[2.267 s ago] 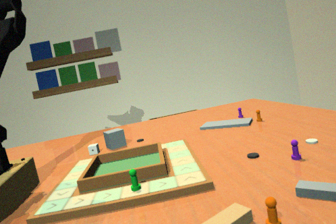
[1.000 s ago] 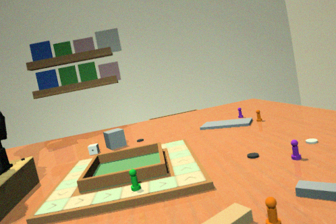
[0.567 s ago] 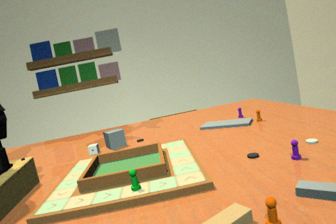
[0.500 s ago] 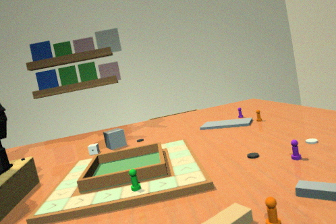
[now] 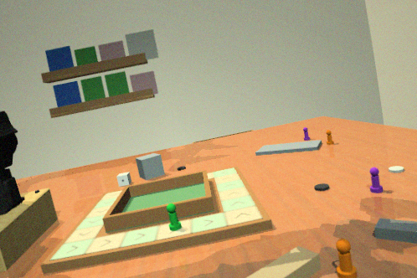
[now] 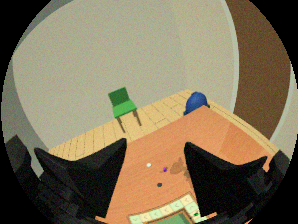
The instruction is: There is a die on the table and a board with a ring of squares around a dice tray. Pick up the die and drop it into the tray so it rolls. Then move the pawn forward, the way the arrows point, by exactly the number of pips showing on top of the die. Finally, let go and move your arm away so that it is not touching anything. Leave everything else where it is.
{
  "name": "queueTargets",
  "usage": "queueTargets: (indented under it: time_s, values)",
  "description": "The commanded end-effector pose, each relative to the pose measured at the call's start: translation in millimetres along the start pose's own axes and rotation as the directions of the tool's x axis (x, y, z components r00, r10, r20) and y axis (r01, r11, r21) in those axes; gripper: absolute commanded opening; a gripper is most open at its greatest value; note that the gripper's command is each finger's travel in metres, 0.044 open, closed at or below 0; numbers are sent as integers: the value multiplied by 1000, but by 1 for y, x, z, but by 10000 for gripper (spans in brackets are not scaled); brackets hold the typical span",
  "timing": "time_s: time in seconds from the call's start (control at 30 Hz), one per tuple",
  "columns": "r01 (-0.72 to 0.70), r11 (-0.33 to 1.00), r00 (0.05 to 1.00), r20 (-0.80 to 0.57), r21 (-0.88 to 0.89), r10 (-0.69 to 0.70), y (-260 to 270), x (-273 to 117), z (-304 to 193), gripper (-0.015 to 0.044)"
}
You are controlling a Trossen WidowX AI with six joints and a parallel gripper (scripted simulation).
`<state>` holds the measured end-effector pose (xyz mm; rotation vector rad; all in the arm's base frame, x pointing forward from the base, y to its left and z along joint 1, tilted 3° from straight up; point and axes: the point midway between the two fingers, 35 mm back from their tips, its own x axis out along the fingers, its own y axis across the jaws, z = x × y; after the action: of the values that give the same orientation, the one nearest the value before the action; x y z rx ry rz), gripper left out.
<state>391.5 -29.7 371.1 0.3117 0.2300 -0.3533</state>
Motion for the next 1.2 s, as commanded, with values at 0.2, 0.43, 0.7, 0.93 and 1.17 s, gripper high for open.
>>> queueTargets:
  time_s: [0.2,0.43,0.7,0.93,1.17]
  values:
    - [-169,985,894,-425,-20,145,79,-6,-152,275]
    - [-226,973,733,-666,-44,140,113,-46,-250,275]
    - [-252,958,509,-860,-136,12,120,-119,-354,275]
    - [-258,917,329,-920,-303,-211,91,-195,-430,275]
    - [-258,897,293,-914,-359,-281,77,-213,-444,275]
